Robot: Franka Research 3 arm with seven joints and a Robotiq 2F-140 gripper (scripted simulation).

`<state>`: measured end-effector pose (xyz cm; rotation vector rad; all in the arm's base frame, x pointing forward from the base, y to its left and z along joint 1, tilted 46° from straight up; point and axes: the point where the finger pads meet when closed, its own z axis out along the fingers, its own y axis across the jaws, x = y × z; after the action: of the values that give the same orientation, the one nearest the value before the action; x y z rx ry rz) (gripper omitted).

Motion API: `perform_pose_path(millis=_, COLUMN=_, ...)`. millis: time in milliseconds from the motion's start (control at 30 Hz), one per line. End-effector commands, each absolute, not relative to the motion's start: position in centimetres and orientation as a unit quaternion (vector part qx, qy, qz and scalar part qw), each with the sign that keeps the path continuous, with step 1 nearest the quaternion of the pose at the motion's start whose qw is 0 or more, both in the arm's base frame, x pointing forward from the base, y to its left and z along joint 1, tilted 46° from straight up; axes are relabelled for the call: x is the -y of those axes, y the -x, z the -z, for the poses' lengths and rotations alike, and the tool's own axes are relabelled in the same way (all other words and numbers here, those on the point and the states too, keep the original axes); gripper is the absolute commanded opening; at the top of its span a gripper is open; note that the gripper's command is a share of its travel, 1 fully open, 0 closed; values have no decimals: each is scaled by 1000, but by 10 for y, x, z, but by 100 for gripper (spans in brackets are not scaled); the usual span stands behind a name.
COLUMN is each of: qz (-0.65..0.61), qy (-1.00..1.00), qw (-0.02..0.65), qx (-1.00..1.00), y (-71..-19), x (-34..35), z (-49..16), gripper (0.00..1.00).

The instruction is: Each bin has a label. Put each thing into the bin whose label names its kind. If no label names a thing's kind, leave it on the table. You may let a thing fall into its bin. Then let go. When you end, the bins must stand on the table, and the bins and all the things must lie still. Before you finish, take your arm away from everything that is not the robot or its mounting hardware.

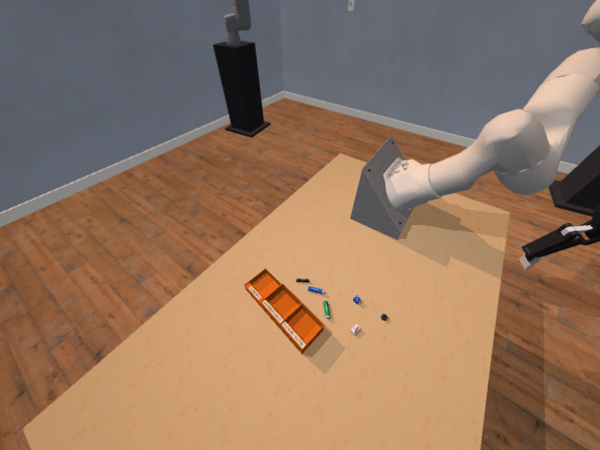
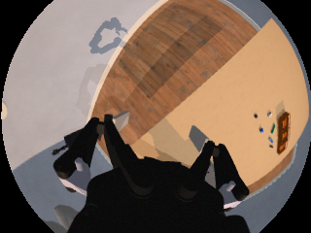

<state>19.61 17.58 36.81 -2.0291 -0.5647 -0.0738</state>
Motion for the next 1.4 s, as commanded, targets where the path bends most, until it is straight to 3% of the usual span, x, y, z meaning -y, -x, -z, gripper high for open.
perform_pose_path(millis=0, qz=30, qy=837, qw=494, qx=233, y=-197, x=-184, z=-360, gripper=5)
perform_pose_path(millis=1367, qz=52, qy=882, qw=464, qx=61, y=-375, x=-54, z=-291, gripper=5)
